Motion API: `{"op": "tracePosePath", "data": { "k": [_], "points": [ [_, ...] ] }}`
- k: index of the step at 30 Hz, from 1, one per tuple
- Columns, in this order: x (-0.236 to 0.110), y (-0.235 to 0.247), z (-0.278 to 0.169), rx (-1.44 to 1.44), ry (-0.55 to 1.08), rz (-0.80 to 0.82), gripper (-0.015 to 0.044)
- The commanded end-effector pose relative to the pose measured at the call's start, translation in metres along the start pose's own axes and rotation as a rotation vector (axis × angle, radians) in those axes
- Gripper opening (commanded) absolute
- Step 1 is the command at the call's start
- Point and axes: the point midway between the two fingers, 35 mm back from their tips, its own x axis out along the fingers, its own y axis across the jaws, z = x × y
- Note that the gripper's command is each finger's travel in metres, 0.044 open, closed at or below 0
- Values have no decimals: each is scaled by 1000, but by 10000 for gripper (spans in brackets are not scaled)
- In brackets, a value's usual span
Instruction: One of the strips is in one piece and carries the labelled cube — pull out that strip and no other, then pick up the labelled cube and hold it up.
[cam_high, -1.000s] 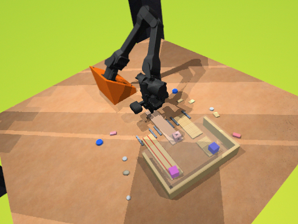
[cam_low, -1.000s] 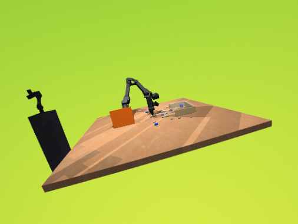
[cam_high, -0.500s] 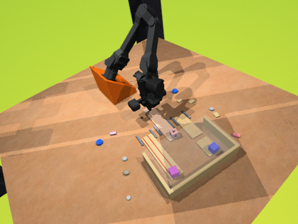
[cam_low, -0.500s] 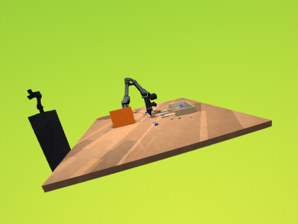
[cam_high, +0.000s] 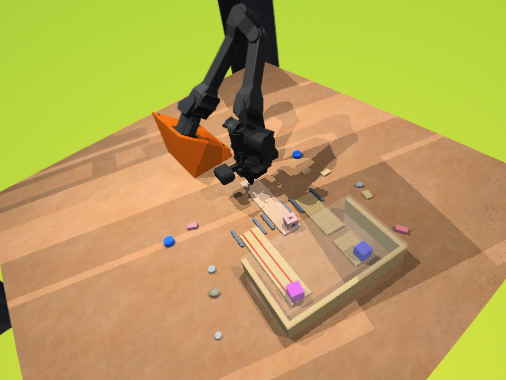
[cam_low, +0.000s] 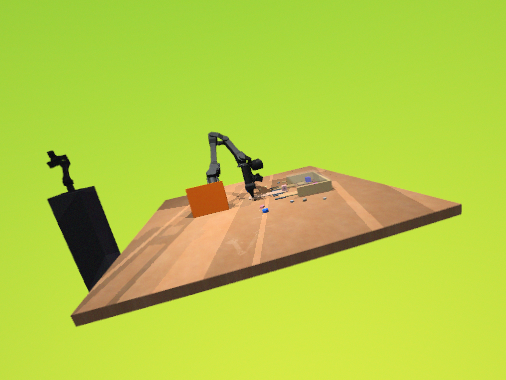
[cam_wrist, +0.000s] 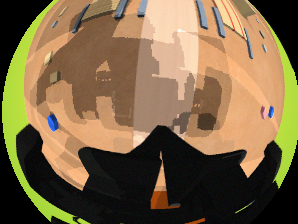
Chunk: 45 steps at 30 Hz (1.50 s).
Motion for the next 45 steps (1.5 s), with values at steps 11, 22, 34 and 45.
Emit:
{"op": "tracePosePath", "data": {
  "k": [11, 22, 34, 45],
  "points": [
    [4, -2, -9, 12, 26, -5, 0],
    [4, -2, -9, 12, 26, -5, 0],
    [-1, -1, -2, 2, 3, -1, 0],
    [-40, -1, 7, 51, 24, -7, 53]
  ]
}}
